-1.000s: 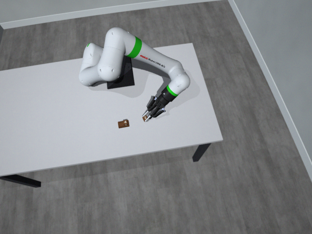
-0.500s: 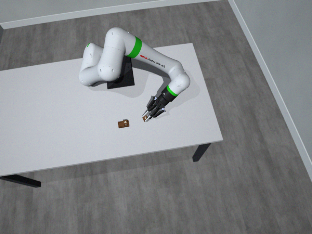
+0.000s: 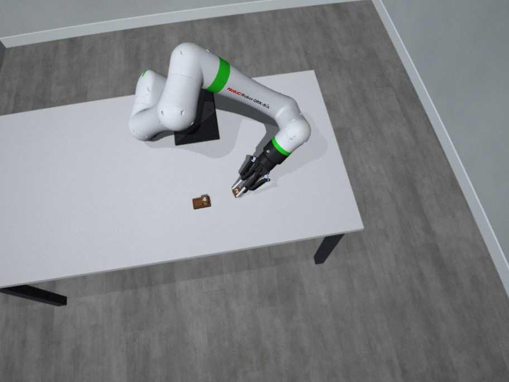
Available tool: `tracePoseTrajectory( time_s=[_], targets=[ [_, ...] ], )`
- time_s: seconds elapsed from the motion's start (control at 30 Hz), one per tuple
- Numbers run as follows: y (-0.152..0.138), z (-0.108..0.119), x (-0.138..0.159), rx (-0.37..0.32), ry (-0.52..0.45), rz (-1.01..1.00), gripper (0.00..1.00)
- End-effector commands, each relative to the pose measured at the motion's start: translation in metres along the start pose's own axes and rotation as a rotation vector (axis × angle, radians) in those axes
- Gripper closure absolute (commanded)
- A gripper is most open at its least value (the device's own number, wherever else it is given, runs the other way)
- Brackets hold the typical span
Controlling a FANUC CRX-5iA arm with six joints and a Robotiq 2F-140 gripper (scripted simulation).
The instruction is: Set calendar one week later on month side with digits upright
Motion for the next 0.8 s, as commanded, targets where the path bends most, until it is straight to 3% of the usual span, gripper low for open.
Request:
tracePoseTrajectory(
  time_s=[0.0, 0.43, 0.77],
  targets=[
    [0.000, 0.006, -0.006, 0.000, 0.000, 0.000, 0.84],
    [0.003, 0.037, -0.037, 0.000, 0.000, 0.000, 0.84],
    [0.003, 0.040, -0.040, 0.000, 0.000, 0.000, 0.84]
  ],
)
Point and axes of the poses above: the point where the finger pads meet when closed, its own z axis back along the fingers, its own y axis across the jaws, x = y × z, the point moved 3 cm from there along z, back along the fingers, and after that the axes turned 5 degrees about z, right-handed, at the moved point
